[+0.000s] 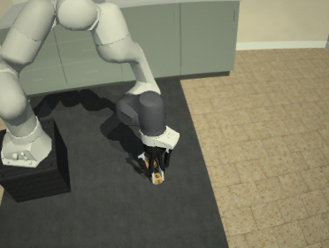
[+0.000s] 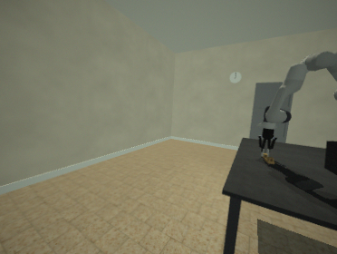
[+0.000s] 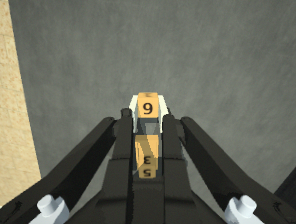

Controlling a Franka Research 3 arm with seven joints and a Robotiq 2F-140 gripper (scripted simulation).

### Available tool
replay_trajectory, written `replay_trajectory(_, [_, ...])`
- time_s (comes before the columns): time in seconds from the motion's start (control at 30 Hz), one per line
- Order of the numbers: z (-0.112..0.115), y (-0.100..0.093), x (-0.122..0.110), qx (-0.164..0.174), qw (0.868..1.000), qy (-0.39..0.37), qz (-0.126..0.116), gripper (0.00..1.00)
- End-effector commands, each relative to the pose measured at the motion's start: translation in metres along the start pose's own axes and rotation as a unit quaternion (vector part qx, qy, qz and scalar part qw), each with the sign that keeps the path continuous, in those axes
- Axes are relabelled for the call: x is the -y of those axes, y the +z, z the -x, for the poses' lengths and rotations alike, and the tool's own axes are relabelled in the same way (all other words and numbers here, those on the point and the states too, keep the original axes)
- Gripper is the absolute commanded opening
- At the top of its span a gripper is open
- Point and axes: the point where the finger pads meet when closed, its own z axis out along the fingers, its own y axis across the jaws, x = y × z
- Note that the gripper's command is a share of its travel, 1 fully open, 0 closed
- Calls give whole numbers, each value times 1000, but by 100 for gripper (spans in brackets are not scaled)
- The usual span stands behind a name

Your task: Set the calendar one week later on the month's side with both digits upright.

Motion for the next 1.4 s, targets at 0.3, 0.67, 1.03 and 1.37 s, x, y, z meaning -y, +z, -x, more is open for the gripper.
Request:
replay_trajectory(0.3, [0, -70, 1, 0, 1000, -1, -1, 17])
replay_trajectory(0.67, [0, -99, 1, 0, 1000, -1, -1, 17])
replay_trajectory(1.03, [7, -100, 2, 0, 1000, -2, -1, 17])
replay_trajectory(1.37, [92, -109, 2, 0, 1000, -8, -1, 17])
